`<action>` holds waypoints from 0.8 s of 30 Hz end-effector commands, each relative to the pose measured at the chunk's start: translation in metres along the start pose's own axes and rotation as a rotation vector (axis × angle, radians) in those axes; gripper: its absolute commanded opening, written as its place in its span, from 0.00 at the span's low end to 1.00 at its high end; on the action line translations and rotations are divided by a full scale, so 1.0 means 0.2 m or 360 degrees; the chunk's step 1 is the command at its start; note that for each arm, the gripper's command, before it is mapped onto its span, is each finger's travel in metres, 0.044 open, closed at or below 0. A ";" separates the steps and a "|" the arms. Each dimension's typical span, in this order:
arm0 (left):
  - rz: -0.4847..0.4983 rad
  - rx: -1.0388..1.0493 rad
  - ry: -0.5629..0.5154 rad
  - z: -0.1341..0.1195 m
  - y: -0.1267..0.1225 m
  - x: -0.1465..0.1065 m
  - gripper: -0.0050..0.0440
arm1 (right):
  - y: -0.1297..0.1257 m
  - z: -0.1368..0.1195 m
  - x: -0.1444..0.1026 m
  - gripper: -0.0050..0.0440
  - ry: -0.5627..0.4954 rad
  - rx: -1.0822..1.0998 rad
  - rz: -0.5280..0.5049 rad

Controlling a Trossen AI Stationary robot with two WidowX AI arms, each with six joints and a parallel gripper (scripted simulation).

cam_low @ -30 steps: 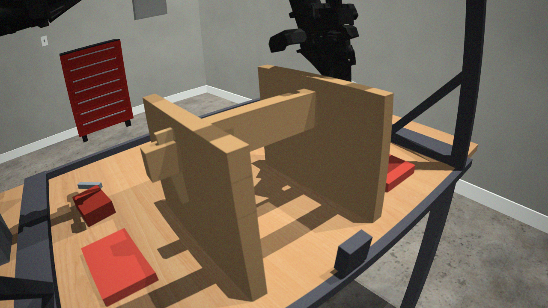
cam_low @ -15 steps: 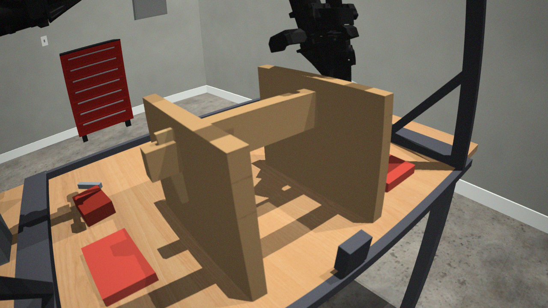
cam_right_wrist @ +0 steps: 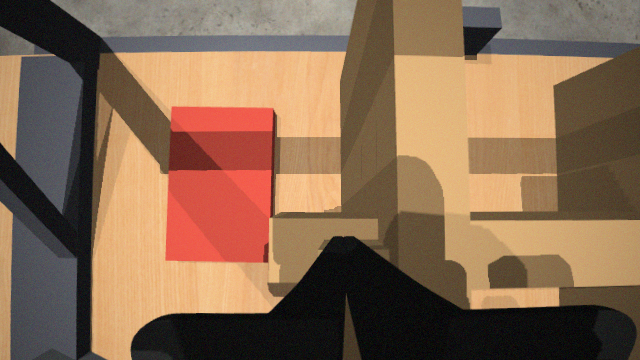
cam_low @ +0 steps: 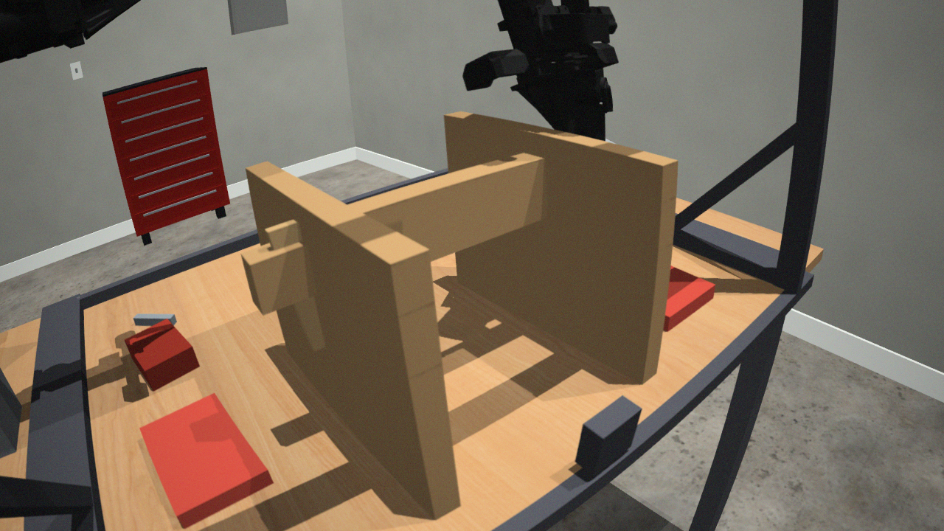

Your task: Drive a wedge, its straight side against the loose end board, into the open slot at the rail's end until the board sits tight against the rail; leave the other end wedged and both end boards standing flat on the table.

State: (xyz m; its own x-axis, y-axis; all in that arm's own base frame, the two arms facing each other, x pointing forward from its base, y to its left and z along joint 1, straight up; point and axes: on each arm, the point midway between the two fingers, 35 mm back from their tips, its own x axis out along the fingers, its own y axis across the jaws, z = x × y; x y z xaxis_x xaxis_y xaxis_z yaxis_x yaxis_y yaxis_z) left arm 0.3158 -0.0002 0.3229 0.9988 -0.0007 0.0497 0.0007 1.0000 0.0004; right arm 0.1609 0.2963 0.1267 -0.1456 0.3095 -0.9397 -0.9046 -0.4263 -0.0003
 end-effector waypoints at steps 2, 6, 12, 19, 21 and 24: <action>-0.0001 0.0000 -0.0045 0.07 0.00 0.00 0.00 | 0.04 -0.09 0.14 0.00 0.0106 0.0048 0.0125; -0.0001 0.0000 -0.0045 0.07 0.00 0.00 0.00 | -0.02 0.03 -0.05 0.00 -0.0027 -0.0021 -0.0055; -0.0001 0.0000 -0.0045 0.07 0.00 0.00 0.00 | -0.02 0.04 -0.05 0.00 -0.0031 -0.0023 -0.0062; -0.0001 0.0000 -0.0045 0.07 0.00 0.00 0.00 | -0.02 0.04 -0.14 0.00 -0.0046 -0.0025 -0.0072; -0.0001 0.0000 -0.0045 0.07 0.00 0.00 0.00 | -0.02 0.03 -0.18 0.00 -0.0045 -0.0025 -0.0072; -0.0001 0.0000 -0.0045 0.07 0.00 0.00 0.00 | -0.02 0.03 -0.23 0.00 -0.0046 -0.0026 -0.0075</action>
State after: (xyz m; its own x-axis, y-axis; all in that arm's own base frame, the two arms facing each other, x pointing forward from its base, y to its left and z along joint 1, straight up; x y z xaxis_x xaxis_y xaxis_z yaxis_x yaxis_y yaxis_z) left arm 0.3158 -0.0002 0.3229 0.9988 -0.0007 0.0497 0.0007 1.0000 0.0004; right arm 0.1634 0.2902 0.1423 -0.1466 0.3042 -0.9413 -0.9048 -0.4259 0.0033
